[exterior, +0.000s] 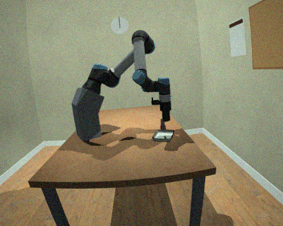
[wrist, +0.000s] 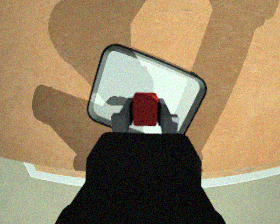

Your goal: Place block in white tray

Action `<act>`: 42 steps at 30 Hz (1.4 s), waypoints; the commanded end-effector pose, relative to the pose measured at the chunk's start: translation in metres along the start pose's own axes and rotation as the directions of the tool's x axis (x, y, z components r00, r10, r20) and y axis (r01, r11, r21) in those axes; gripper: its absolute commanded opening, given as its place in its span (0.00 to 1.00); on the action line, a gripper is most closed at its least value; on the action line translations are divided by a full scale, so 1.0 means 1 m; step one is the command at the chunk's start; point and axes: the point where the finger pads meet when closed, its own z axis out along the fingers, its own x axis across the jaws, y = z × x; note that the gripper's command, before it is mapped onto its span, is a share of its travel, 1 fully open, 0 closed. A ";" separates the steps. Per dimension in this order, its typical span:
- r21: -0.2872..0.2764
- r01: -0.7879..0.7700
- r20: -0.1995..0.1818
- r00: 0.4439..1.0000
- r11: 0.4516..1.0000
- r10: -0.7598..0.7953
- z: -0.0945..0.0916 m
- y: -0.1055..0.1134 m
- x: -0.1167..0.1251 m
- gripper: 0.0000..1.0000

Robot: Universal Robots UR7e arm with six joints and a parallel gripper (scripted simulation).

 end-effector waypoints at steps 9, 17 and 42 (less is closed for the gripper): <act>0.000 0.001 0.001 1.000 1.000 -0.001 0.003 0.001 0.000 0.00; 0.000 0.001 0.001 1.000 1.000 -0.001 0.018 0.001 -0.001 0.00; 0.000 0.001 0.001 1.000 1.000 -0.001 0.046 0.003 -0.001 0.00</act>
